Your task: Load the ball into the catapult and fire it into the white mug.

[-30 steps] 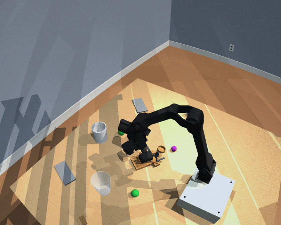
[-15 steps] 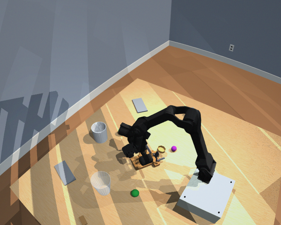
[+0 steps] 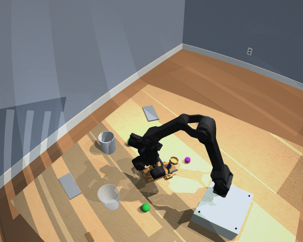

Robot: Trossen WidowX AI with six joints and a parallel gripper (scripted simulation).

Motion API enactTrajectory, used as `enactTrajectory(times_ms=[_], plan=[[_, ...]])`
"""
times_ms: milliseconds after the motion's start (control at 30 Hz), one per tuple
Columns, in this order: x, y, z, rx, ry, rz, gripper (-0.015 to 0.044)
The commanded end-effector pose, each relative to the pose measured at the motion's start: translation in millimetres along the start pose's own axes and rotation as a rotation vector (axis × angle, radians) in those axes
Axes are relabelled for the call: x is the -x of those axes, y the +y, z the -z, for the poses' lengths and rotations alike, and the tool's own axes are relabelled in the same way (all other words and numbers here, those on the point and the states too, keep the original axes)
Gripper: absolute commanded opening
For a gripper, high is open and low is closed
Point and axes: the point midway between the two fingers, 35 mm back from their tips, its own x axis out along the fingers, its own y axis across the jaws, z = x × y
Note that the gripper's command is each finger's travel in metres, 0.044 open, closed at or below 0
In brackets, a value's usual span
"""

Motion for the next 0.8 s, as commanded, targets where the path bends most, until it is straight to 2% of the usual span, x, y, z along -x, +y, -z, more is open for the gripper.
enactTrajectory(times_ms=[0, 133, 333, 367, 467, 533, 767], plan=[[0, 0, 0, 0.000, -0.001, 0.001, 0.0256], [0, 0, 0, 0.000, -0.001, 0.001, 0.0151], [0, 0, 0, 0.000, -0.001, 0.001, 0.0111], [3, 0, 0, 0.000, -0.001, 0.000, 0.0085], [39, 0, -1, 0.000, -0.001, -0.003, 0.0006], [50, 0, 0, 0.000, -0.001, -0.004, 0.0000], [50, 1, 0, -0.120, 0.000, -0.004, 0.0000]])
